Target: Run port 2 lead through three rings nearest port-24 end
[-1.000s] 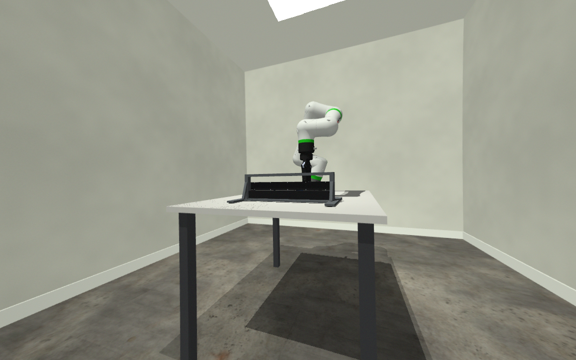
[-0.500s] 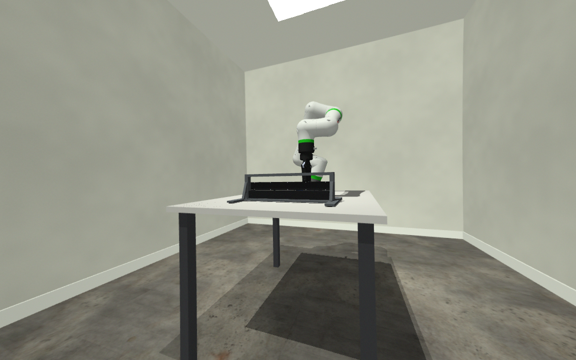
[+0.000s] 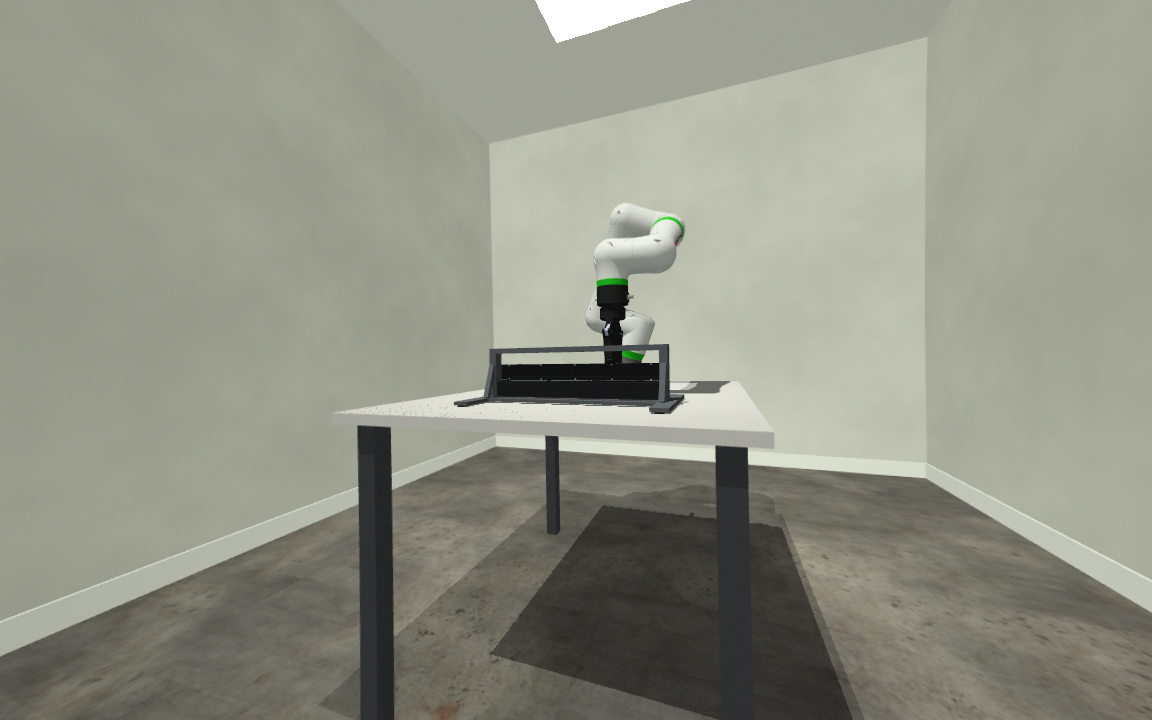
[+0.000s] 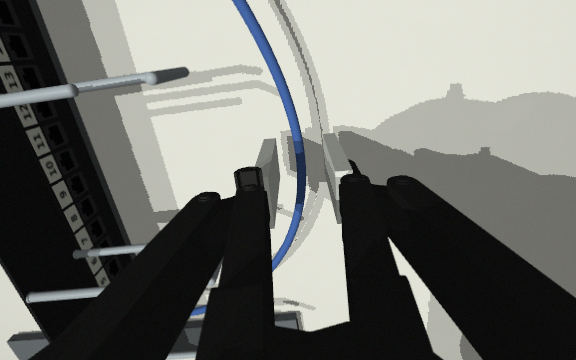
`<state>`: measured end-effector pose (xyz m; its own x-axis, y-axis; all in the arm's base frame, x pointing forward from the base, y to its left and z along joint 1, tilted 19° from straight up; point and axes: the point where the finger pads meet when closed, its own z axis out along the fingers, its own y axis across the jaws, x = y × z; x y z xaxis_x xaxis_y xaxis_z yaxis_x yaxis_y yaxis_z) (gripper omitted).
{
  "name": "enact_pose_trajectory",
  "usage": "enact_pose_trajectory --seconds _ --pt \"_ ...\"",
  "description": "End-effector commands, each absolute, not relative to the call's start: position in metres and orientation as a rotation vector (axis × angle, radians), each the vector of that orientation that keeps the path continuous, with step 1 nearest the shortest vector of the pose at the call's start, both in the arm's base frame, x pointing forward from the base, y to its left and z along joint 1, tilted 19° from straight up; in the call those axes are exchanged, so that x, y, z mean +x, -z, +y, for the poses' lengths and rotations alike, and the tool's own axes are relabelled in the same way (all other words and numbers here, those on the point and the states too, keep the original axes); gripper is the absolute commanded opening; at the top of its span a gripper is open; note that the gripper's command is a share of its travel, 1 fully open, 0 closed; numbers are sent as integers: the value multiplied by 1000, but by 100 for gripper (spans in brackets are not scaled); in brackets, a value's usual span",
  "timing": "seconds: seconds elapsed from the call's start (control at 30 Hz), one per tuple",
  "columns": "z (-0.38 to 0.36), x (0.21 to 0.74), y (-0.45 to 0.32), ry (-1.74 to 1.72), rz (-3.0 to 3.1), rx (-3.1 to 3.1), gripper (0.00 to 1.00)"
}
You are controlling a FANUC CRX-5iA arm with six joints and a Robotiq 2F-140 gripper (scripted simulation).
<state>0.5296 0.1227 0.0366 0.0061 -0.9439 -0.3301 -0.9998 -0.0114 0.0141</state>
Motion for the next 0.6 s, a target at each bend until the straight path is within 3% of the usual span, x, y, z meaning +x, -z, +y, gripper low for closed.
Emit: enact_pose_trajectory --seconds 0.0,0.03,0.57 --pt "123 530 -37 -363 2036 -2054 20" --pt "123 530 -37 -363 2036 -2054 0" --pt "123 530 -37 -363 2036 -2054 0"
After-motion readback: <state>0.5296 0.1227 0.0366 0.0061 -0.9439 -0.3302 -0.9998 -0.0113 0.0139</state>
